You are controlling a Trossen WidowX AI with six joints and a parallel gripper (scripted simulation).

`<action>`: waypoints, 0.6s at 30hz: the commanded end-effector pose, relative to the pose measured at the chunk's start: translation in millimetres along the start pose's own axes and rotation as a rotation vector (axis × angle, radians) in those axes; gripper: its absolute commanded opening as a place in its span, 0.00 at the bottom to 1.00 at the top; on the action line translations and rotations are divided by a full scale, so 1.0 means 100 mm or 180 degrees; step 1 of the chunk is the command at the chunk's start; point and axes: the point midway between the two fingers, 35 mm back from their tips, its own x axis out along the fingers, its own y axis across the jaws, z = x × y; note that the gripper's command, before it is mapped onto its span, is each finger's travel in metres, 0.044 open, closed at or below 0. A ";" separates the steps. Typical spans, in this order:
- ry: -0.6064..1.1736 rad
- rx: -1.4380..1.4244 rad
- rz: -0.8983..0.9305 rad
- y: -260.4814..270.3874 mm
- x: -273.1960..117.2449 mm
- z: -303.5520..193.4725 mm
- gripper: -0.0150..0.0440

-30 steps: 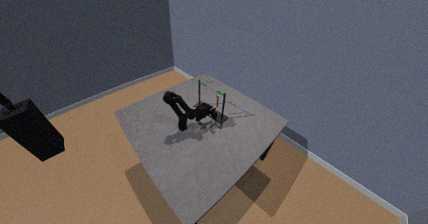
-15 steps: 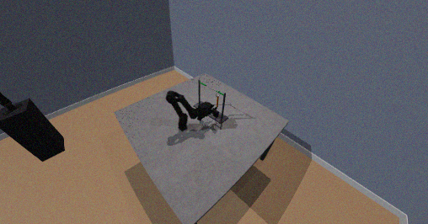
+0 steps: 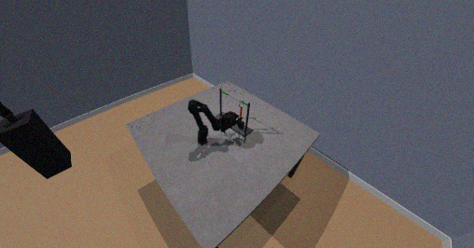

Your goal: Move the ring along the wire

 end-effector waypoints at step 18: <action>-0.0030 0.0000 -0.0013 0.02 0.34 0.01 0.53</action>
